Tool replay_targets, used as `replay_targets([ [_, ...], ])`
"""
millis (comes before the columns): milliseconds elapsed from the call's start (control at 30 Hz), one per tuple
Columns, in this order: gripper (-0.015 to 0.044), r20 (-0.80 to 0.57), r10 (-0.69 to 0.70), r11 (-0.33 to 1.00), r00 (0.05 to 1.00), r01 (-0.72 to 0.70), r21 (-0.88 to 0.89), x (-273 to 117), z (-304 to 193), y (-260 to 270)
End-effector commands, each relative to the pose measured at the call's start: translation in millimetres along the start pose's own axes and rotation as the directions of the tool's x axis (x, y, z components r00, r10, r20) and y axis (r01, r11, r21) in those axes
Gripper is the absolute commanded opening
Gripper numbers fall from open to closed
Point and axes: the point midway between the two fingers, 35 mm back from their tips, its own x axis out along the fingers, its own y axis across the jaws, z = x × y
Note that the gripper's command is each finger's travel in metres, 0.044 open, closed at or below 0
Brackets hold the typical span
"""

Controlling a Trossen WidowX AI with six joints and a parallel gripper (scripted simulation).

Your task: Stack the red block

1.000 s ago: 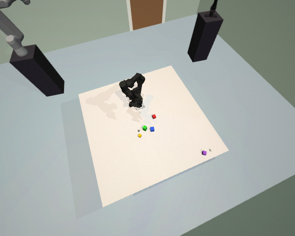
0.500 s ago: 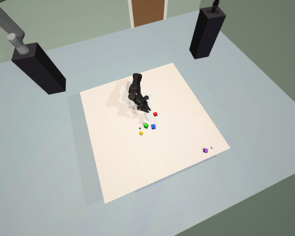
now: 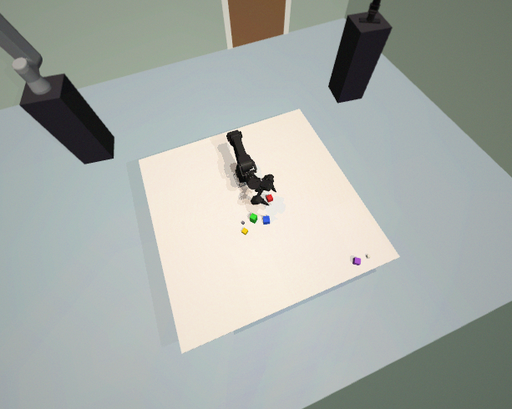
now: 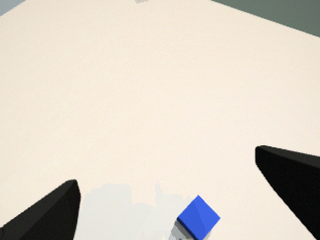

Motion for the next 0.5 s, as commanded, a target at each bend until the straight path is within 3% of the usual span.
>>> replay_targets([
  [0, 0.044, -0.144, 0.052, 0.982, 0.988, -0.025, 0.187, 25, -20, 23],
  [233, 0.044, -0.363, 0.096, 0.917, 0.927, 0.06, 0.395, 51, -53, 60],
  [467, 0.044, -0.567, 0.084, 0.831, 0.819, 0.257, 0.493, 62, -87, 91],
])
